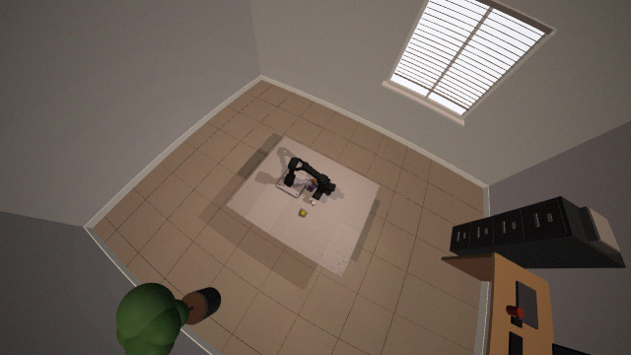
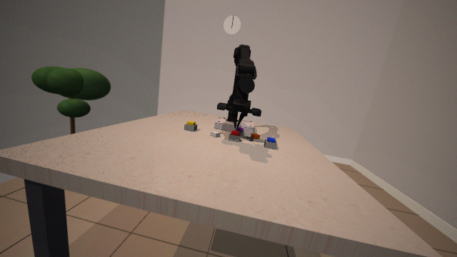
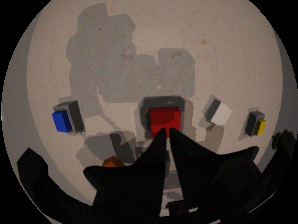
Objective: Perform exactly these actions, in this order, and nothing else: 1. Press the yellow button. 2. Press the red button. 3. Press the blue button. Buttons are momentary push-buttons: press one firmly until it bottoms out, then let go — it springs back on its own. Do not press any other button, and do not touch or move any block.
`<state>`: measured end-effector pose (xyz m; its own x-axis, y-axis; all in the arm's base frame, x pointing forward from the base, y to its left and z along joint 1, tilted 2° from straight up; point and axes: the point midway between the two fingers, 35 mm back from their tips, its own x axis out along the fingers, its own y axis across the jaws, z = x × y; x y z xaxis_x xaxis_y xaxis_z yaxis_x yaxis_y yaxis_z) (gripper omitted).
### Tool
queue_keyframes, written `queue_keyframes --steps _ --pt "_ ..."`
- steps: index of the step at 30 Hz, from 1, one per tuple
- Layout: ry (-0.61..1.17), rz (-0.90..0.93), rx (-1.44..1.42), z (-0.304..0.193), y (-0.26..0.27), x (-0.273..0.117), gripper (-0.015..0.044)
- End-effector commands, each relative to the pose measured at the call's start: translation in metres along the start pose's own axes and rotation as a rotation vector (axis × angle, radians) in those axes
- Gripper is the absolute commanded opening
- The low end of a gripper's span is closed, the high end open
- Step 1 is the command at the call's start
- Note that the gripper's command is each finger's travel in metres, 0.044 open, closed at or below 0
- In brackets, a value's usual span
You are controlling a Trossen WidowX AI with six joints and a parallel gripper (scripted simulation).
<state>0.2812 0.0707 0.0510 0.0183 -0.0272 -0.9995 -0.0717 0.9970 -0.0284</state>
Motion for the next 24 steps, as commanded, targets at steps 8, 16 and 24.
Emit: queue_keyframes --steps 8,16,24 --pt "0.007 -0.001 0.003 -0.001 0.0 0.02 0.002" --pt "0.007 -0.001 0.003 -0.001 0.0 0.022 0.002" --pt "0.007 -0.001 0.003 -0.001 0.0 0.022 0.002"
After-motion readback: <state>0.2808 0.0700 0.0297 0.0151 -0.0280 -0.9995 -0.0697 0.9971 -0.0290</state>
